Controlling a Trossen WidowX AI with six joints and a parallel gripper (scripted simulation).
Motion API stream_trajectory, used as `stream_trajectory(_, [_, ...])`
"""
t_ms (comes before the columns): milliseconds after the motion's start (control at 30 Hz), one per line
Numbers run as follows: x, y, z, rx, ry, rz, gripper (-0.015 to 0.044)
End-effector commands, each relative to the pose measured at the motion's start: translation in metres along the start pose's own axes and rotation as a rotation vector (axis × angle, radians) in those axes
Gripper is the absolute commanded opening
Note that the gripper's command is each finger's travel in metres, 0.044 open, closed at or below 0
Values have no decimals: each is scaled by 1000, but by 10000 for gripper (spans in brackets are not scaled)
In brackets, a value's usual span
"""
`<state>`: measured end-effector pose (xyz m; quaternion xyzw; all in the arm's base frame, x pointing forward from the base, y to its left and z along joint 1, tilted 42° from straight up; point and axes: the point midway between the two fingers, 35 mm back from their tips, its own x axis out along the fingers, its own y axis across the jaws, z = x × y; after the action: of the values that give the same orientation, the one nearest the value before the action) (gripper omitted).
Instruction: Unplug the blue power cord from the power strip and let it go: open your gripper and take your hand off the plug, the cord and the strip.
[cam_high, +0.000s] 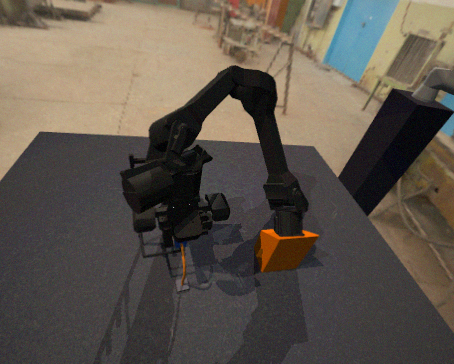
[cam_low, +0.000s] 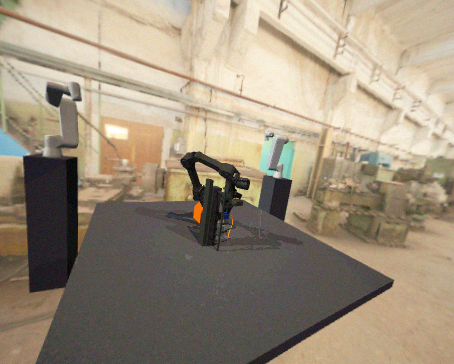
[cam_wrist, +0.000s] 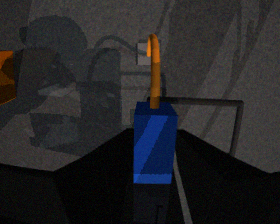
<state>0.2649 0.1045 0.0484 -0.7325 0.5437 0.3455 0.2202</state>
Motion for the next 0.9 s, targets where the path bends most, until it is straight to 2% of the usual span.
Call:
stream_trajectory(0, [-1, -1, 8, -3, -8, 0, 0])
stream_trajectory(467, [-2, -2, 31, -5, -10, 0, 0])
stream_trajectory(867, [0, -1, 24, -7, -4, 3, 315])
